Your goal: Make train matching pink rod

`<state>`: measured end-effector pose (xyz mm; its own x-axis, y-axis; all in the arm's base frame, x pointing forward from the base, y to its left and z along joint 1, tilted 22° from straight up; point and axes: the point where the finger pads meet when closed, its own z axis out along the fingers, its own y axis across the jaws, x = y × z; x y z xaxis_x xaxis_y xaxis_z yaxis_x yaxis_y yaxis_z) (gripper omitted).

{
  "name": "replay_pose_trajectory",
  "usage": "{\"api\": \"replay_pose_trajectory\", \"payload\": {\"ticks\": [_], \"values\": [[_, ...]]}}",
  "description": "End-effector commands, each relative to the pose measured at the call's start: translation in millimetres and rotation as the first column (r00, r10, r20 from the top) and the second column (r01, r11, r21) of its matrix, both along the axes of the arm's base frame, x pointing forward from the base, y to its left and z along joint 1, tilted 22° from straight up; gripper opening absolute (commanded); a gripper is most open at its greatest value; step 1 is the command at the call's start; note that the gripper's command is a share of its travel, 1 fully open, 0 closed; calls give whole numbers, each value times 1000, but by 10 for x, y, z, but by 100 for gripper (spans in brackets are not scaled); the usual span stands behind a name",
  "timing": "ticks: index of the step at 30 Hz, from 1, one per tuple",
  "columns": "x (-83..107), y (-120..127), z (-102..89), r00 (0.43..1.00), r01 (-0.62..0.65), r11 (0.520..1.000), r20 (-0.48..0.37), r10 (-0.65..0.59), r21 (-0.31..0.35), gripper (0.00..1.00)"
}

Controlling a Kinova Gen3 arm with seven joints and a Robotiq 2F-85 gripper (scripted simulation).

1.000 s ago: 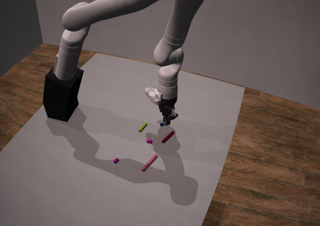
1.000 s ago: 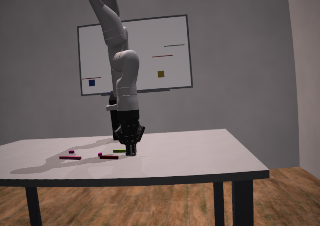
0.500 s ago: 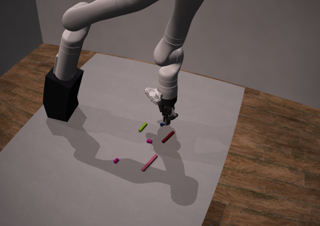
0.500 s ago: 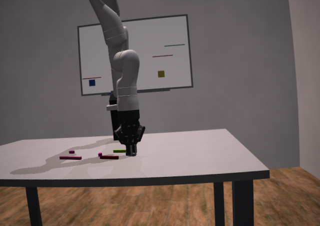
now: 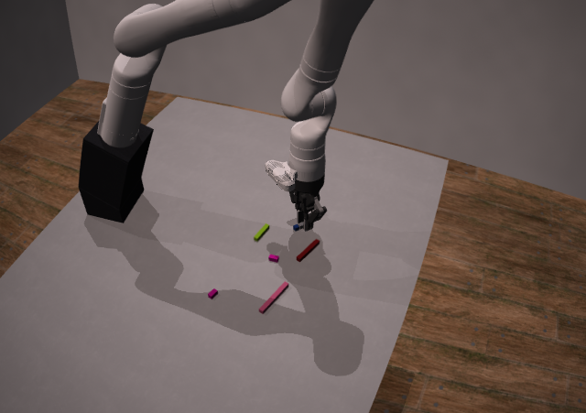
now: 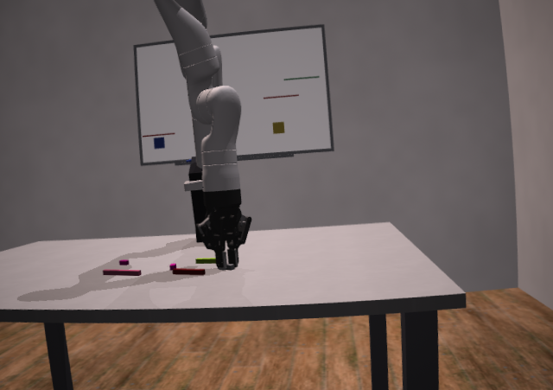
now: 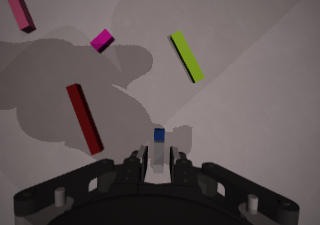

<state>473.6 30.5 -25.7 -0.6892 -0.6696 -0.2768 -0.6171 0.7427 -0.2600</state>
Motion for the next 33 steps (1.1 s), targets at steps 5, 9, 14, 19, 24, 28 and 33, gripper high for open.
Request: {"api": "replay_pose_trajectory", "payload": {"ticks": [5,9,14,19,24,28,33], "values": [[2,1,9,1000,0,1000,1,0,0,24],[-18,1,58,1000,0,1000,1,0,0,24],[-57,2,153,1000,0,1000,1,0,0,24],[-159,4,400,1000,0,1000,1,0,0,24],[-260,6,644,1000,0,1000,1,0,0,24],[-300,7,741,1000,0,1000,1,0,0,24],[-330,7,813,1000,0,1000,1,0,0,24]]}}
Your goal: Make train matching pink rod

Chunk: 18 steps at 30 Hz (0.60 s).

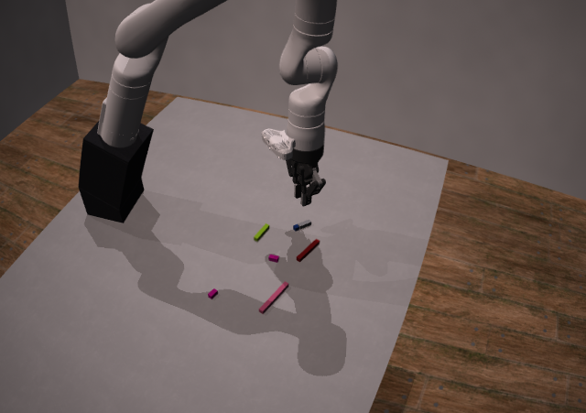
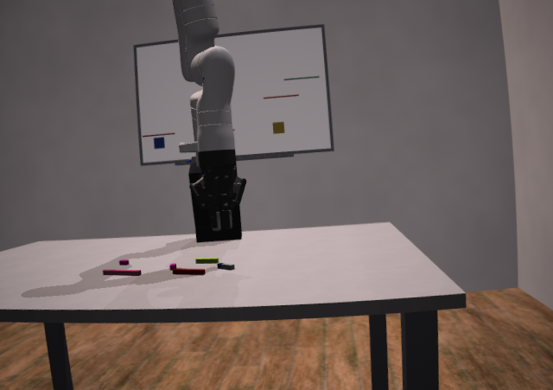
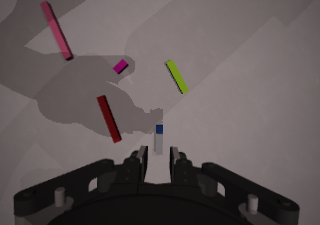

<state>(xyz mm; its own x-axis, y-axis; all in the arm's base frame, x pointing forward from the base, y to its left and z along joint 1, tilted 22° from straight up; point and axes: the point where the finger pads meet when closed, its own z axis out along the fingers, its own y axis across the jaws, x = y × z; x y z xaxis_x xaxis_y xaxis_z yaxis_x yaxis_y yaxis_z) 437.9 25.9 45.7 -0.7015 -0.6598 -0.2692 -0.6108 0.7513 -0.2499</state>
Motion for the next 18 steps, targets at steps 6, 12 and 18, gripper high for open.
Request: {"api": "replay_pose_trajectory", "payload": {"ticks": [6,12,18], "values": [[17,54,124,1000,-13,1000,15,13,-3,24],[17,54,124,1000,-13,1000,15,13,-3,100],[17,54,124,1000,-13,1000,15,13,-3,100]]}}
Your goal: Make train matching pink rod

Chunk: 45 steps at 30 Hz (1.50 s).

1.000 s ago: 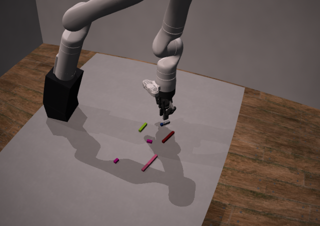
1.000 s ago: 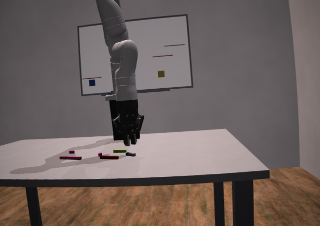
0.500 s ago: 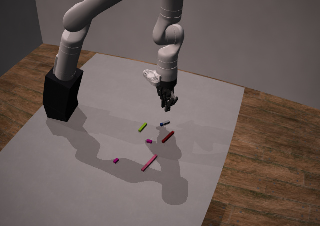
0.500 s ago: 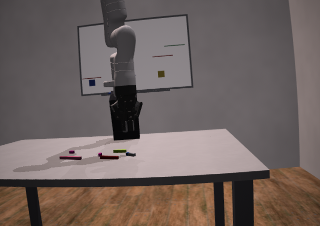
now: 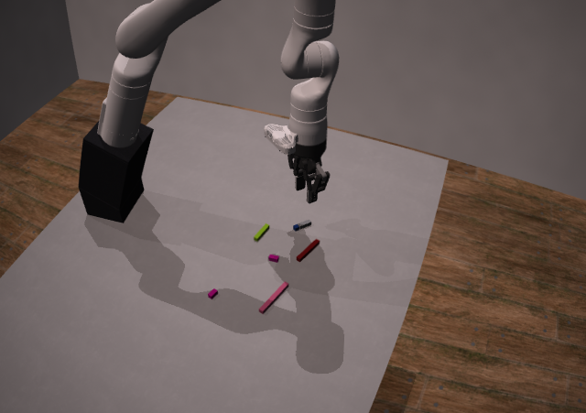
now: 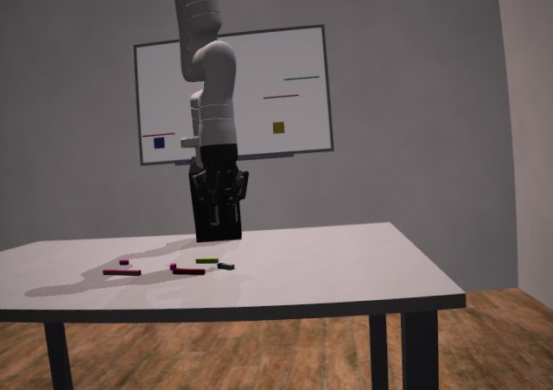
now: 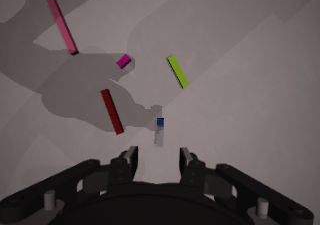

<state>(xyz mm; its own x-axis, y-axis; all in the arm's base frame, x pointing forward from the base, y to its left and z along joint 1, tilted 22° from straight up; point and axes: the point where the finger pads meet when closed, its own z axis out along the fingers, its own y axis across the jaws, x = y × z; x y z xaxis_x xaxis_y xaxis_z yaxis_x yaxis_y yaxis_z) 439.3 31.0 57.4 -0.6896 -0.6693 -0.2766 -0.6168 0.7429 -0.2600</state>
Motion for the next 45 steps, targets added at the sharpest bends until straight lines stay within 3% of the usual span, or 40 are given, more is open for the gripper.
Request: {"api": "replay_pose_trajectory", "payload": {"ticks": [1,29,45], "values": [[3,3,7,1000,-1,1000,1,1,0,100],[-19,-16,-19,999,39,999,-3,-39,12,100],[-115,-95,-127,977,215,975,-25,-214,64,100]]}}
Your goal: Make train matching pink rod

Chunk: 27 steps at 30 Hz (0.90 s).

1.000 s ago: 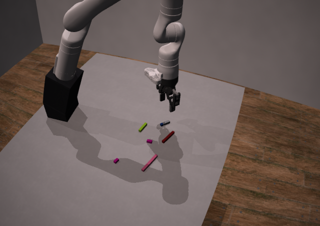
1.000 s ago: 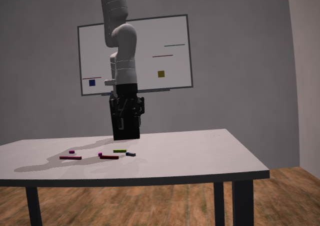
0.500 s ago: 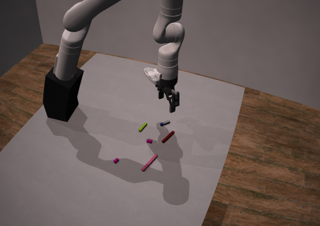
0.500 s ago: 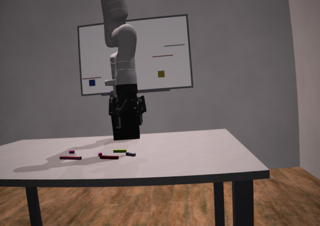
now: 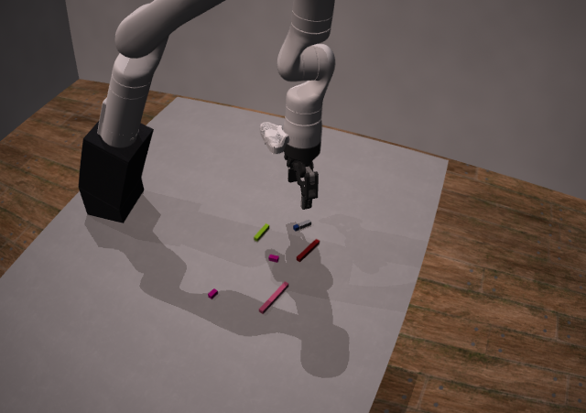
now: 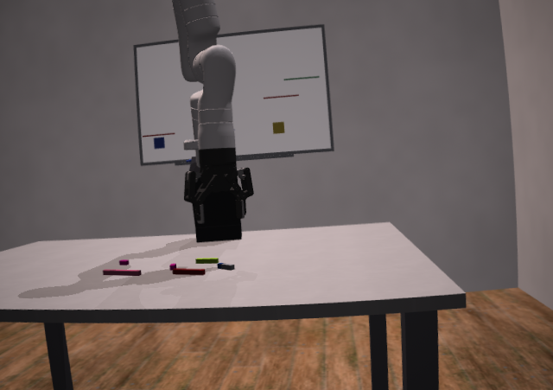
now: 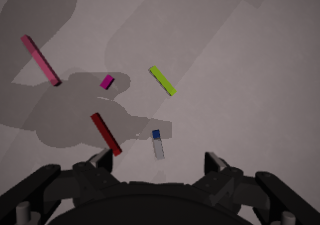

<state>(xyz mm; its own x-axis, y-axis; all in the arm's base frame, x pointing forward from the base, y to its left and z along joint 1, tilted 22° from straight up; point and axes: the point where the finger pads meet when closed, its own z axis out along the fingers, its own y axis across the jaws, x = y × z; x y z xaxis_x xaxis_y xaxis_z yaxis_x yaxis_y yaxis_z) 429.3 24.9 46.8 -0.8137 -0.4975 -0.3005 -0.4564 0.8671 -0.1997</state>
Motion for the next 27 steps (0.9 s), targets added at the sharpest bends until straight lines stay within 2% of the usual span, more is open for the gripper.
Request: {"api": "replay_pose_trajectory", "payload": {"ticks": [1,8,16,18,23,27], "values": [[-15,-34,-20,1000,13,1000,0,-13,3,100],[-89,-90,-97,988,153,987,-12,-152,45,100],[-190,-161,-194,938,347,932,-35,-346,102,100],[-190,-161,-194,938,347,932,-35,-346,102,100],[-259,-204,-255,878,478,867,-54,-475,141,100],[-314,-237,-302,813,581,795,-74,-578,174,100]]}}
